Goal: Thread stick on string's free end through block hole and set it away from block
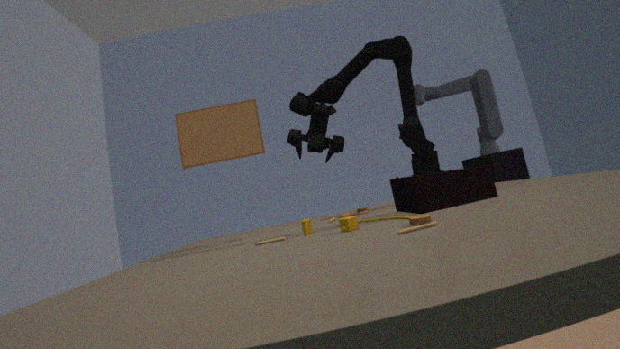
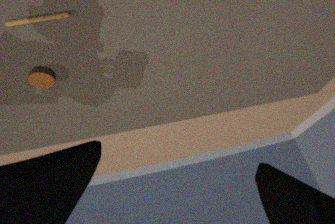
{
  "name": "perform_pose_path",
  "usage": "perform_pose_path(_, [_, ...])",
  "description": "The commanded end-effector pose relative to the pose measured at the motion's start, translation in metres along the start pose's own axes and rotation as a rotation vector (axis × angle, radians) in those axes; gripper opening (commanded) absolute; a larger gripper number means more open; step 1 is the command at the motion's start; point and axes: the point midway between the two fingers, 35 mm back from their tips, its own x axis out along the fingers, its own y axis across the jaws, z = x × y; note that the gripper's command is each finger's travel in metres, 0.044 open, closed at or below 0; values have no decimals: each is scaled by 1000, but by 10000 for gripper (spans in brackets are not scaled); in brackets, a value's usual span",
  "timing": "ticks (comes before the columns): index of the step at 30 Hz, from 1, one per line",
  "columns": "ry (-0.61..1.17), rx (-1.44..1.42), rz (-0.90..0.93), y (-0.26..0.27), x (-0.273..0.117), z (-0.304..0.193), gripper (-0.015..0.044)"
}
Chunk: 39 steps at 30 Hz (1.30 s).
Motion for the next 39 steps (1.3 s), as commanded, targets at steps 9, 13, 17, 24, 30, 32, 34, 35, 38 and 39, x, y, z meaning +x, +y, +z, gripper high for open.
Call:
perform_pose_path(9, [-324,-215,-48,-20,-35,154,440])
perform_pose_path(13, [-423,-277,-45,-15,-52,196,440])
perform_pose_path(17, [-561,-356,-18,-1,-78,249,440])
perform_pose_path(24, [-795,-528,116,57,-139,337,440])
perform_pose_path(30, [-831,-564,156,73,-151,351,440])
perform_pose_path(32, [-831,-564,156,73,-151,351,440])
perform_pose_path(34, [-831,-564,156,73,-151,351,440])
perform_pose_path(35, [-831,-564,156,73,-151,351,440])
perform_pose_path(38, [-831,-564,156,73,-151,351,440])
perform_pose_path(39, [-831,-564,156,73,-151,351,440])
